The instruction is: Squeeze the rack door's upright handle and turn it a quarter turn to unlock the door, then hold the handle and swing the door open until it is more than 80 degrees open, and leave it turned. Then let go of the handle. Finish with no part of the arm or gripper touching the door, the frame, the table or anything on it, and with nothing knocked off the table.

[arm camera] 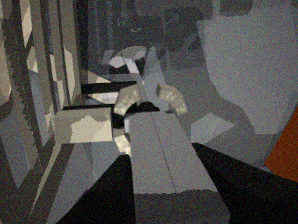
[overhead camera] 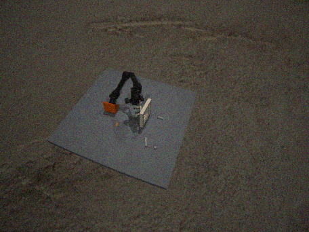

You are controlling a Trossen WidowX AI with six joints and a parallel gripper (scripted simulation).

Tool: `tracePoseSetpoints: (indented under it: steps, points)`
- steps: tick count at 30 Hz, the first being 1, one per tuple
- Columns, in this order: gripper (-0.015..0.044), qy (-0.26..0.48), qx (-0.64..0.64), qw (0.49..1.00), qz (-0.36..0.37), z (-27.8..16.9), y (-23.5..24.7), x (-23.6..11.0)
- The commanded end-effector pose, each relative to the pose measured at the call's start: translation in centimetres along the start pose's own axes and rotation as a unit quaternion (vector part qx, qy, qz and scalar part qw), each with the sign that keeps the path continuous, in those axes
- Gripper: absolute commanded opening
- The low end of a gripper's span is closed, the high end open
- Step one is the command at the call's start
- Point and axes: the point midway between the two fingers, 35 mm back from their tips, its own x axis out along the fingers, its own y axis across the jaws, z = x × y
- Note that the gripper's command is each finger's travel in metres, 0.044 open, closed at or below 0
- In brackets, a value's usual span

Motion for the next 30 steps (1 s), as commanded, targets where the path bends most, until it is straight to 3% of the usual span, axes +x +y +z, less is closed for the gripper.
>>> tracePoseSetpoints:
  steps: [1,30]
  points:
    - [0.002,-0.003,-0.044,0.999,0.003,0.2,-0.4,0.1]
    - [0.002,-0.005,-0.264,0.964,0.001,3.2,-6.1,0.1]
